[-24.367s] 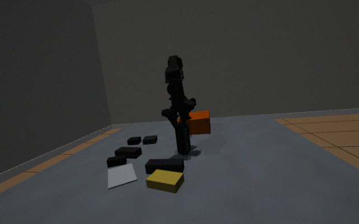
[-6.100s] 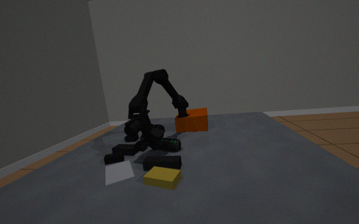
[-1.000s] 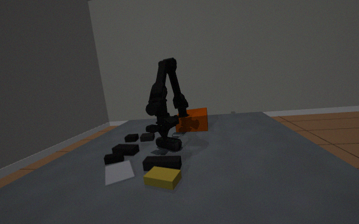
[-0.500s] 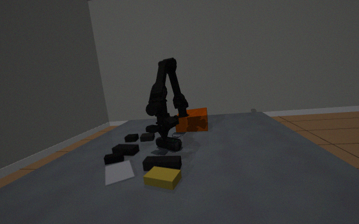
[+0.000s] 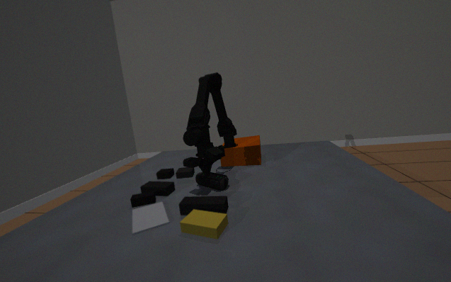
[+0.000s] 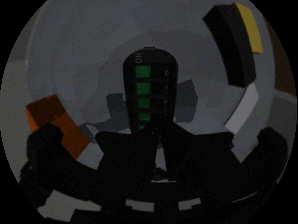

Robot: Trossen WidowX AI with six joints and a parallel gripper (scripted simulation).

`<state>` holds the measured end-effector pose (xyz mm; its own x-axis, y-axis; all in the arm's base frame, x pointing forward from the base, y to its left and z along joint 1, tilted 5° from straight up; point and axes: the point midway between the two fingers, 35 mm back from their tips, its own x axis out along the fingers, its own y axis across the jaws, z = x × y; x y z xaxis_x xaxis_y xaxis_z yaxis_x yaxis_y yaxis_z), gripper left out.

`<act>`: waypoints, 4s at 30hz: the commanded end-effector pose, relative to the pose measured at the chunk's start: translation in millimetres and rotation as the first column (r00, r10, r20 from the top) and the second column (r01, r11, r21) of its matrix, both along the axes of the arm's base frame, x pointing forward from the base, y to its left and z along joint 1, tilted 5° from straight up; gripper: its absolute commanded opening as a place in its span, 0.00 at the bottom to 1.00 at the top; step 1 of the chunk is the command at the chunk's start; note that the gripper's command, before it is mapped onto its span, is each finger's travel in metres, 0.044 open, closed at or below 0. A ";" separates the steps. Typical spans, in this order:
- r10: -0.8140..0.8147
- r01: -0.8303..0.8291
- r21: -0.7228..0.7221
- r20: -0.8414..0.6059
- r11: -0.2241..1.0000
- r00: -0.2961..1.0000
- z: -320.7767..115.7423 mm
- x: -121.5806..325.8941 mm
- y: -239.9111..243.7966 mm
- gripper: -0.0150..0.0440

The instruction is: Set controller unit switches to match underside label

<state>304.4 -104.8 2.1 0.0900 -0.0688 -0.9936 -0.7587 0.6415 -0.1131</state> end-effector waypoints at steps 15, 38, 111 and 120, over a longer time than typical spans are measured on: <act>0.004 -0.004 -0.001 -0.011 1.000 1.000 -2.9 -2.2 0.0 0.25; 0.004 -0.004 -0.001 -0.011 1.000 1.000 -5.3 -1.9 -0.2 0.25; 0.004 -0.004 0.000 -0.010 1.000 1.000 -2.8 10.8 15.5 0.25; 0.004 -0.004 0.000 -0.010 1.000 1.000 -2.8 10.8 15.5 0.25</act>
